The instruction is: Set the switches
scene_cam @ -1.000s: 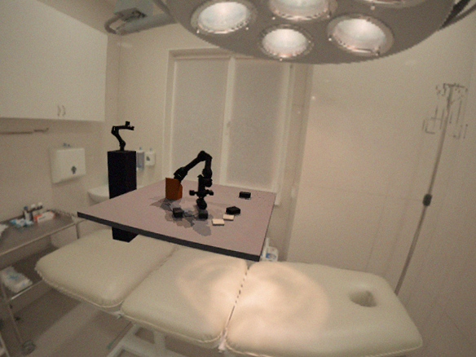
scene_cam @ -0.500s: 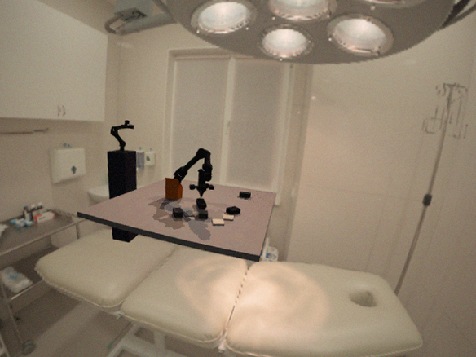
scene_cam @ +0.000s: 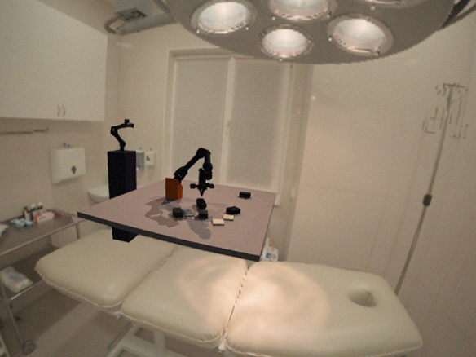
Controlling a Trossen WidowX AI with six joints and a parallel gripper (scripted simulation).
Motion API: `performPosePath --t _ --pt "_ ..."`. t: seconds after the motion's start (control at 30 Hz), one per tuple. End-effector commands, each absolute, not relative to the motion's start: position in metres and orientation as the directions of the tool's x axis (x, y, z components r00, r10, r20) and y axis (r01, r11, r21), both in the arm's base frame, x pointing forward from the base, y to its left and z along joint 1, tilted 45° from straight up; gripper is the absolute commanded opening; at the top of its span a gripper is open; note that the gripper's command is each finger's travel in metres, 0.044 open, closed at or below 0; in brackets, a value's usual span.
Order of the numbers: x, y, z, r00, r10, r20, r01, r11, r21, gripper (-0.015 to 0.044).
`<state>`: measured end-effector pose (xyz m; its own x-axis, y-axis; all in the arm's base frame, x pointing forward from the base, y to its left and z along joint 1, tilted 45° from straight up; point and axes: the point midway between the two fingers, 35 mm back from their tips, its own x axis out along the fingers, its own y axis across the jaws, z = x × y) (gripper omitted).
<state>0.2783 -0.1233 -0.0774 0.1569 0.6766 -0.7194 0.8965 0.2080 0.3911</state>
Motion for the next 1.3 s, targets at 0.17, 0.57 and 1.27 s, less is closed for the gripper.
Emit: performPosePath --t 0.17,0.57,1.27 --pt "0.235 -0.112 -0.116 0.338 0.702 -0.627 0.849 0.060 0.525 0.0000" --pt "0.236 -0.110 -0.120 0.337 0.702 -0.627 0.849 0.060 0.525 0.0000" --pt "0.242 -0.082 -0.150 0.336 0.705 -0.624 0.849 0.060 0.525 0.0000"
